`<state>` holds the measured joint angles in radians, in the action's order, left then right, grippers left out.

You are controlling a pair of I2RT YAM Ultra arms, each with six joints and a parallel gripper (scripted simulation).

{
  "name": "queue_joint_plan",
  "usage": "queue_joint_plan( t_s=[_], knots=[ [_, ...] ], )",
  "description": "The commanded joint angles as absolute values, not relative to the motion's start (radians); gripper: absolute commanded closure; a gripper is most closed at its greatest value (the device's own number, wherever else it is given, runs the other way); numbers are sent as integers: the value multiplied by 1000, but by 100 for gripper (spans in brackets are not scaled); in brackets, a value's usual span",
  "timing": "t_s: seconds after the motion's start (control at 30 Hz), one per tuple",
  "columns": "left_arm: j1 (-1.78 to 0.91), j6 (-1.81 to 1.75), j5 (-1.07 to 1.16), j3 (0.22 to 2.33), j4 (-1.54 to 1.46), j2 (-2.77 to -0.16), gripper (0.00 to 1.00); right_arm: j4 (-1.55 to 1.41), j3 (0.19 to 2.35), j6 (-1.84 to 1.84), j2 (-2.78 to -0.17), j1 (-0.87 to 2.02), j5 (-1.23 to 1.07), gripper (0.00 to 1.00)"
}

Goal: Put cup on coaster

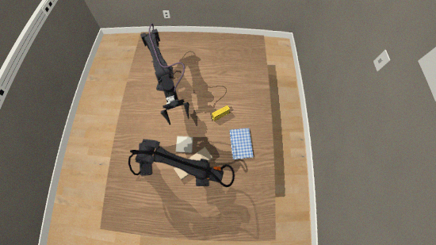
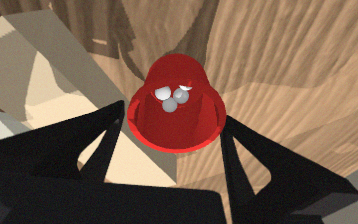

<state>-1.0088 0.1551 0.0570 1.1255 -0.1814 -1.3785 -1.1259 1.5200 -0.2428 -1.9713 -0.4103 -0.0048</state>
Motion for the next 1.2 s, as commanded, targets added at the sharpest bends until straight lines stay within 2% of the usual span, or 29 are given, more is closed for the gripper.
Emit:
queue_joint_plan(
  t_s=[0.0, 0.13, 0.17, 0.23, 0.43, 0.6, 0.63, 0.8, 1.17],
  knots=[
    [-1007, 149, 64, 1147, -200, -1383, 0, -1117, 1523, -246, -1965, -413, 0, 22],
    [-1007, 149, 64, 1147, -200, -1383, 0, -1117, 1523, -246, -1965, -413, 0, 22],
    [-1007, 149, 64, 1147, -200, -1383, 0, -1117, 1523, -246, -1965, -413, 0, 26],
    [-1007, 149, 64, 1147, -200, -1383, 0, -1104, 1509, -244, -1955, -411, 0, 26],
    [-1007, 149, 64, 1147, -200, -1383, 0, -1104, 1509, -244, -1955, -411, 0, 34],
    [-1007, 149, 64, 1147, -200, -1383, 0, -1120, 1519, -239, -1949, -407, 0, 91],
    [-1007, 149, 64, 1147, -200, -1383, 0, -1141, 1536, -239, -1947, -407, 0, 100],
    [-1007, 149, 64, 1147, -200, -1383, 0, -1189, 1574, -239, -1935, -407, 0, 100],
    [-1007, 149, 64, 1147, -200, -1383, 0, -1479, 1865, -237, -1938, -406, 0, 100]
  ],
)
